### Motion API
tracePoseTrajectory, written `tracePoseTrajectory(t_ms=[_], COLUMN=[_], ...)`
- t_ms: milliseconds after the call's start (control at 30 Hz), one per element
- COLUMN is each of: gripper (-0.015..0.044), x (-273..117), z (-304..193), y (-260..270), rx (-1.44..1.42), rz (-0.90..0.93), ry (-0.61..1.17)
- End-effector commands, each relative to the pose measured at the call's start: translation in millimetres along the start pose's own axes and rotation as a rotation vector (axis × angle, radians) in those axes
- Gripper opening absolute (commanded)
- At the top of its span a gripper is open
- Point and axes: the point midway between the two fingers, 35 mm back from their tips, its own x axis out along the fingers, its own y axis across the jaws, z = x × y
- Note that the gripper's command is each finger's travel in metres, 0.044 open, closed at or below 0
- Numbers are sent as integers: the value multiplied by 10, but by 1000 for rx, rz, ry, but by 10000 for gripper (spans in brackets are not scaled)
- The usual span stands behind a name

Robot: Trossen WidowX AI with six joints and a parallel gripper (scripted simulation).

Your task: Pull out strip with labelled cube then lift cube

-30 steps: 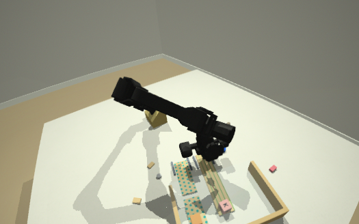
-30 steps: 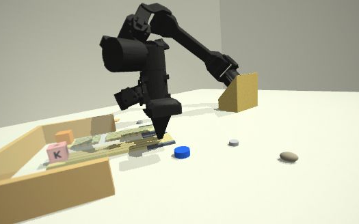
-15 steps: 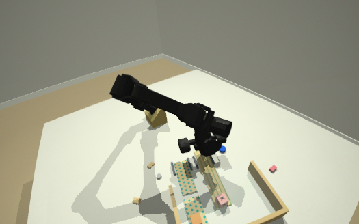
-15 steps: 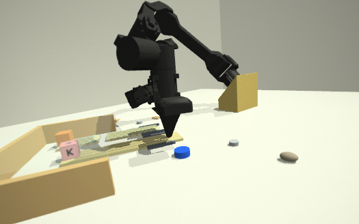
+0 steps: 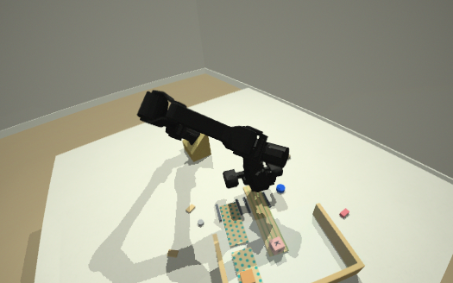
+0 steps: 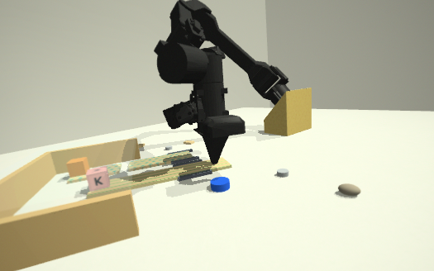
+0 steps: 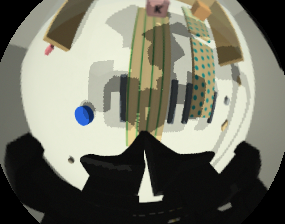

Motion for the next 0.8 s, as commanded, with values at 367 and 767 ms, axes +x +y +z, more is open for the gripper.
tracePoseTrajectory(t_ms=[367, 767], gripper=[0, 0], x=[62, 57], z=[-307, -482], y=[-15, -17], rx=[-10, -11], rz=[-6, -6], ry=[30, 31])
